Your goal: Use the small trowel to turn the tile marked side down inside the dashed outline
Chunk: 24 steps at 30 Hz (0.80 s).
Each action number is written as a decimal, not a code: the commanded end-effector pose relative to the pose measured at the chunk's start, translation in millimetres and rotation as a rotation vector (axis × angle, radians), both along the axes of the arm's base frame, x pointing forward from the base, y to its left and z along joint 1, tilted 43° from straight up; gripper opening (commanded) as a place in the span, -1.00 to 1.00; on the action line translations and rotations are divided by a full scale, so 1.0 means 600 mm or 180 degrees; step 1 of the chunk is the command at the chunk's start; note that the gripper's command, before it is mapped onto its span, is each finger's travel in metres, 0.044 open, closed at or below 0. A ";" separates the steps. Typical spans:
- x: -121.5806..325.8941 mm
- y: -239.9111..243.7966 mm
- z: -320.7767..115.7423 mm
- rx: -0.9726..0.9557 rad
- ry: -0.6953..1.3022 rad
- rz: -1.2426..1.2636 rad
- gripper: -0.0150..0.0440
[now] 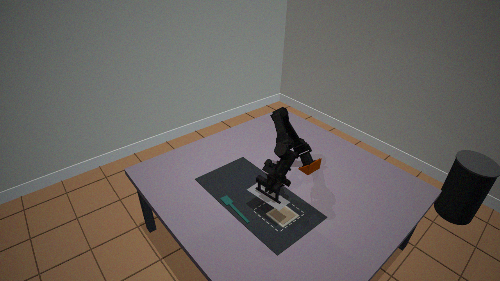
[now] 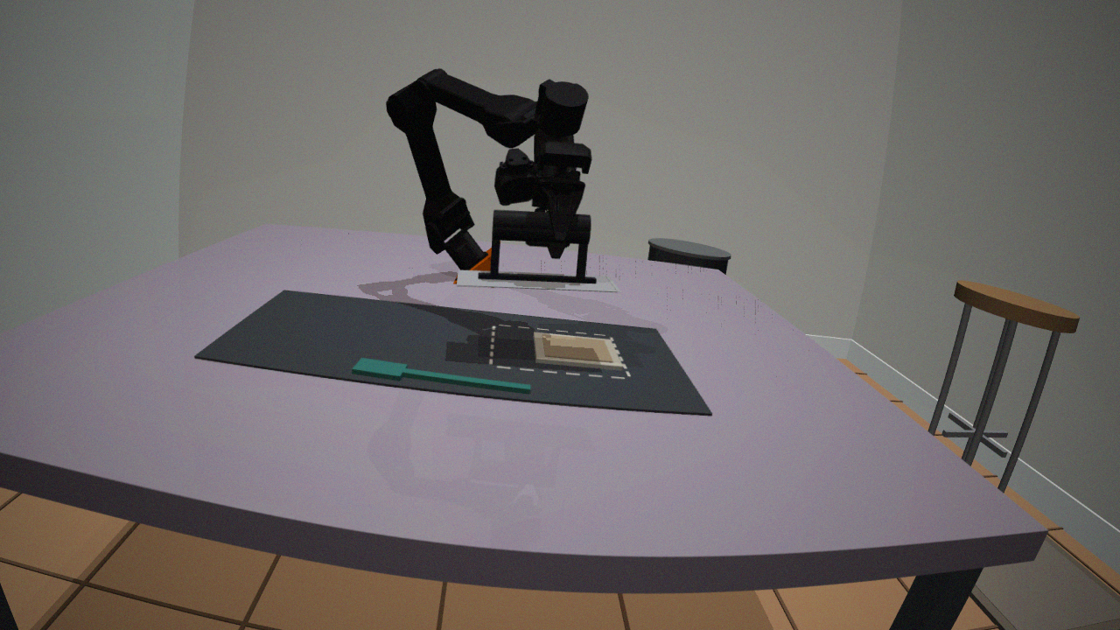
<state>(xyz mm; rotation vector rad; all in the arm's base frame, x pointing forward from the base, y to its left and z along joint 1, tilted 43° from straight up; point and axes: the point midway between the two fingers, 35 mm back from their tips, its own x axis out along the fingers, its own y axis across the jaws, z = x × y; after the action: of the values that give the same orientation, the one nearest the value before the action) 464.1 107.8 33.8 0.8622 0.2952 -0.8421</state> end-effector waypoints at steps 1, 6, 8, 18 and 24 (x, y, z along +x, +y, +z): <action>0.008 0.034 -0.018 0.0021 -0.0043 0.0016 -0.49; 0.012 0.060 -0.047 0.0021 -0.0036 0.0015 -0.49; 0.013 0.071 -0.060 0.0020 -0.0034 0.0014 -0.49; 0.014 0.119 -0.121 -0.0002 -0.0052 -0.0007 -0.49; 0.011 0.146 -0.161 -0.0019 -0.0070 -0.0015 -0.49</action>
<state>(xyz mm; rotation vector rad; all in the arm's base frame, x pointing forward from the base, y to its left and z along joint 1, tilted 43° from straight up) 471.0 179.7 -53.7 0.8564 0.2853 -0.8511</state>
